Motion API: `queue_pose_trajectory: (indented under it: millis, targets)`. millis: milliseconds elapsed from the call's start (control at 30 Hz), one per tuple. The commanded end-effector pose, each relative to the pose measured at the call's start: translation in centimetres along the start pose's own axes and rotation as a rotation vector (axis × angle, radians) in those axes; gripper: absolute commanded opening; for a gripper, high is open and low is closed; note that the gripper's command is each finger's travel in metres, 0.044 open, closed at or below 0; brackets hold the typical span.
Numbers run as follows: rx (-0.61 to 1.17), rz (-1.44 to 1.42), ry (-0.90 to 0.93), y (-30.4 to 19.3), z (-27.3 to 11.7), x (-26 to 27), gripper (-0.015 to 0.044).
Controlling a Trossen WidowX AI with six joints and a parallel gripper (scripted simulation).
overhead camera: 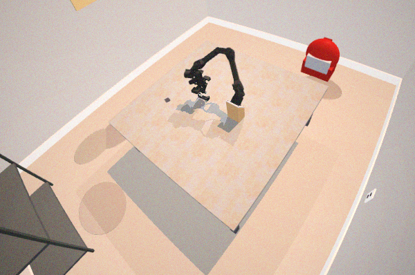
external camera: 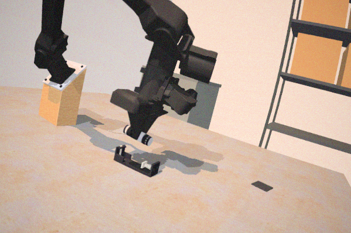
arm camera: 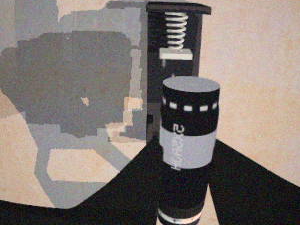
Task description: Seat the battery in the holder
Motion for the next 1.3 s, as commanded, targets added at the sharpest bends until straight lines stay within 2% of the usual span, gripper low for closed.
queue_pose_trajectory:
  millis: [0, 200, 1267]
  targets:
    - [0.069, 0.001, 0.01, 0.6, 1.1, 0.1, 0.0066]
    - [0.163, 0.003, 0.019, 1.2, 2.7, 0.0, 0.0066]
    - [0.318, 0.006, 0.04, 3.2, 4.0, -0.3, 0.0066]
Point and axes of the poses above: the point midway between the two fingers, 35 mm back from their tips, its own z axis out along the fingers, its own x axis across the jaws, y = z × x, the point moved 8 cm from there along -z, back along the fingers, and after that the axes turned 7 degrees about -z, right-handed, at the moved point
